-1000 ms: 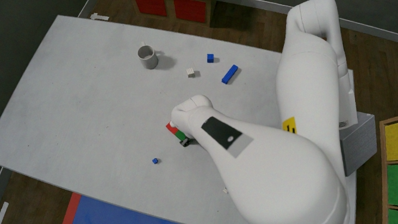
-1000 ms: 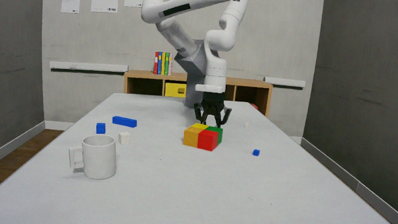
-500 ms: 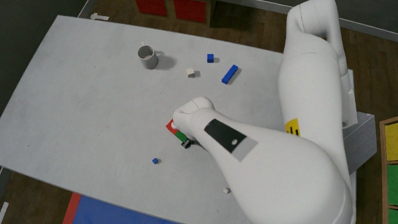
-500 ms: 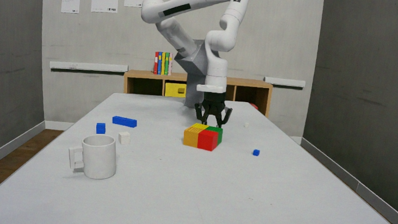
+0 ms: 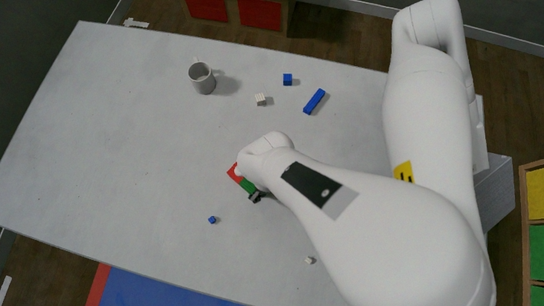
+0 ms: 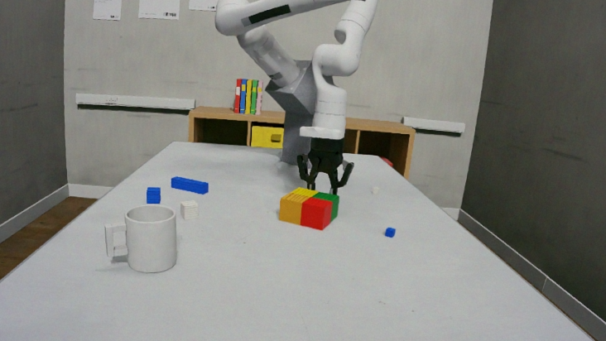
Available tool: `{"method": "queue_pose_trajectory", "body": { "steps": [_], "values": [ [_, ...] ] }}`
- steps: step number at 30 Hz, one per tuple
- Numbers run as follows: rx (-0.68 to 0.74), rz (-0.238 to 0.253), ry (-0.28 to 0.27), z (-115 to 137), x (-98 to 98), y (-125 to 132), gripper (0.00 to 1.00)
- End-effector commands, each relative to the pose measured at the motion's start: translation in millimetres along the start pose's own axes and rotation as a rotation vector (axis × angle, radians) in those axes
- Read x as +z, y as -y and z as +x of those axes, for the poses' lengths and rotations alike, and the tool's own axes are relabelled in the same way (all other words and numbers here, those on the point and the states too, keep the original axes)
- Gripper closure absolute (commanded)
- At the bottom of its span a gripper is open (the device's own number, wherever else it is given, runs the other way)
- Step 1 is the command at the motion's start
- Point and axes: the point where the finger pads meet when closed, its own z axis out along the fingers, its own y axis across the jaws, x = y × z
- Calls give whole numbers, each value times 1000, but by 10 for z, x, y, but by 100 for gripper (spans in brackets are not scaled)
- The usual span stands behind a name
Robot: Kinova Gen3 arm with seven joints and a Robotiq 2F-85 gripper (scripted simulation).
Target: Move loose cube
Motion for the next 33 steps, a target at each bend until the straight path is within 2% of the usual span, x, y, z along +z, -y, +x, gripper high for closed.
{"method": "queue_pose_trajectory", "body": {
  "steps": [1,33],
  "values": [
    [5,2,-3,7,-55,9,46],
    [5,2,-3,8,-784,10,46]
  ]
}}
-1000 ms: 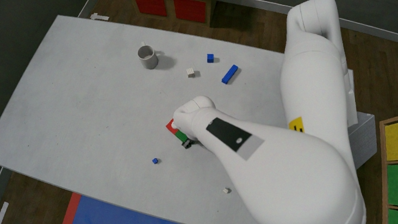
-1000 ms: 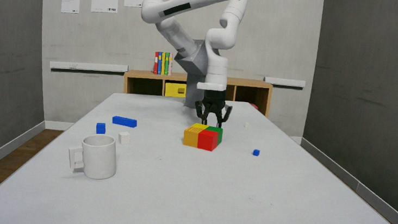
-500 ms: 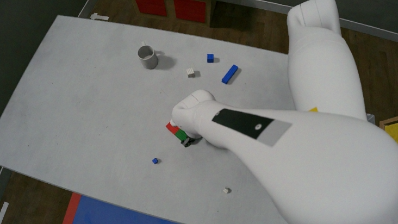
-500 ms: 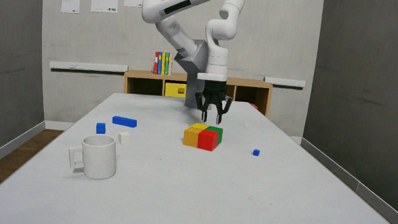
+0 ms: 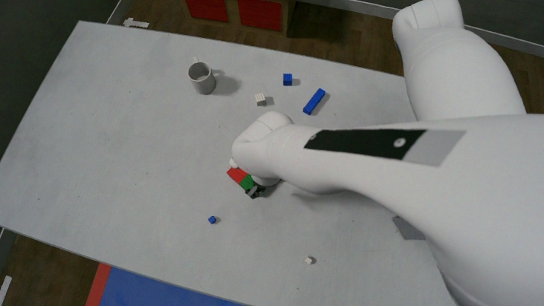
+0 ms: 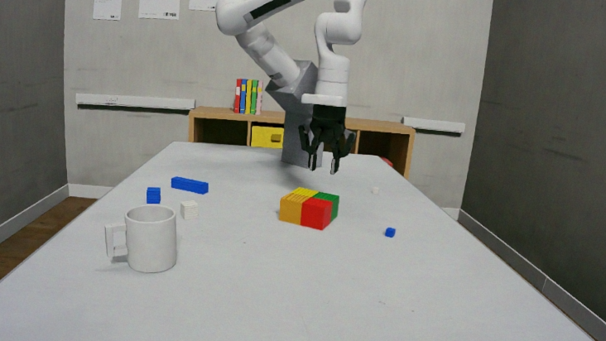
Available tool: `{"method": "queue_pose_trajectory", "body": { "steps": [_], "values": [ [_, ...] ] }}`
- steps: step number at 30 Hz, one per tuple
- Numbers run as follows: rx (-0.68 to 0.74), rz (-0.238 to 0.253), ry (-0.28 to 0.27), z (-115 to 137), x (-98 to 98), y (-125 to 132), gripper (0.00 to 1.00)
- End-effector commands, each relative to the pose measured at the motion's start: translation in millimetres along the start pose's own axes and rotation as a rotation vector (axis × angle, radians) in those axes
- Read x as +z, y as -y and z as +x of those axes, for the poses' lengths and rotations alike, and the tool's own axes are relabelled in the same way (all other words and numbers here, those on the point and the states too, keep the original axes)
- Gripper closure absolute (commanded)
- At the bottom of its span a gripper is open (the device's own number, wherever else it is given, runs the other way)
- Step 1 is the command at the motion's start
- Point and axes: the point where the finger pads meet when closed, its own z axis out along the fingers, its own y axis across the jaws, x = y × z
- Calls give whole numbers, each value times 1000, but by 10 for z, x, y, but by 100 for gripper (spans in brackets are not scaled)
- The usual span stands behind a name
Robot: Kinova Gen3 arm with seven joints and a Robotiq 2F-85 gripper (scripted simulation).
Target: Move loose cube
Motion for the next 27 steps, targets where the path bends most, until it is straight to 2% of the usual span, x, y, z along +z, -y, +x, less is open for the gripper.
{"method": "queue_pose_trajectory", "body": {
  "steps": [1,11,27],
  "values": [
    [6,10,3,-17,-80,34,46],
    [6,10,3,-16,-196,33,46],
    [6,10,3,-16,-208,32,46]
  ]
}}
